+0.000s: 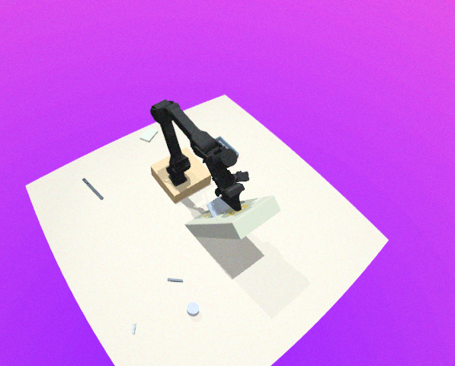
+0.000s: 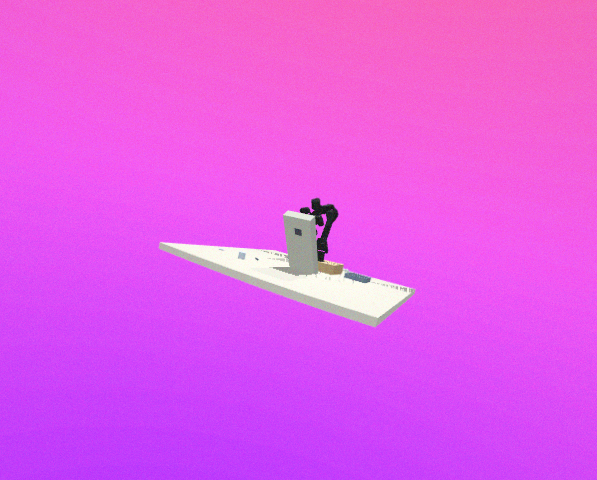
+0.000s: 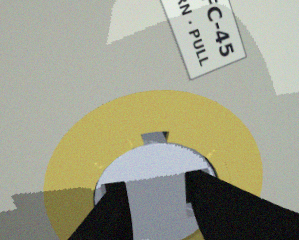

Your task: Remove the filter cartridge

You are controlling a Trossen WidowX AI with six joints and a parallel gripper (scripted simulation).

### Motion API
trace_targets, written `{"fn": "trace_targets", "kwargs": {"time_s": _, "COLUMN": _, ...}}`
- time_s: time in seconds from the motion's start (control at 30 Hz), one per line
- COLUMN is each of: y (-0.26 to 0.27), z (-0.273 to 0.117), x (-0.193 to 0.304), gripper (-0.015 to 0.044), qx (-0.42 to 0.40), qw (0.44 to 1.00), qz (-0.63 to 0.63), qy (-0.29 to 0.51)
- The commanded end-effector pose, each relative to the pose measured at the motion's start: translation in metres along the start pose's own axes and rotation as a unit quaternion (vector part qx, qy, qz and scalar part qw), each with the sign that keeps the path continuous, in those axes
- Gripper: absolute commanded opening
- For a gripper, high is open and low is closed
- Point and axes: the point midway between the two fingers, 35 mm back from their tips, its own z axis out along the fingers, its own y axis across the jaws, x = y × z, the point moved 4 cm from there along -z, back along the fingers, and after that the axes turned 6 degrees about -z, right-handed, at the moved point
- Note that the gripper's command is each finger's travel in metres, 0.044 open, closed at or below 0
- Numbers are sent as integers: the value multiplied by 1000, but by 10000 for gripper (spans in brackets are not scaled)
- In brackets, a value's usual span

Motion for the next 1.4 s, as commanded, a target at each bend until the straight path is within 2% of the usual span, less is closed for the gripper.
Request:
{"fn": "trace_targets", "kwargs": {"time_s": 0.0, "y": -1, "z": 6, "x": 0, "gripper": 114, "qx": 2, "qw": 1000, "qz": -2, "qy": 0}}
{"fn": "trace_targets", "kwargs": {"time_s": 0.23, "y": -1, "z": 8, "x": 0, "gripper": 114, "qx": 2, "qw": 1000, "qz": -2, "qy": 0}}
{"fn": "trace_targets", "kwargs": {"time_s": 0.53, "y": 0, "z": 1, "x": 0, "gripper": 54, "qx": 1, "qw": 1000, "qz": 0, "qy": 0}}
{"fn": "trace_targets", "kwargs": {"time_s": 0.6, "y": 0, "z": 1, "x": 0, "gripper": 2, "qx": 1, "qw": 1000, "qz": 0, "qy": 0}}
{"fn": "trace_targets", "kwargs": {"time_s": 0.67, "y": 0, "z": 1, "x": 0, "gripper": 0, "qx": 1, "qw": 1000, "qz": 2, "qy": 0}}
{"fn": "trace_targets", "kwargs": {"time_s": 1.03, "y": -1, "z": 8, "x": 0, "gripper": 0, "qx": 2, "qw": 986, "qz": 167, "qy": 0}}
{"fn": "trace_targets", "kwargs": {"time_s": 1.37, "y": -1, "z": 8, "x": 0, "gripper": 0, "qx": 2, "qw": 943, "qz": 333, "qy": -1}}
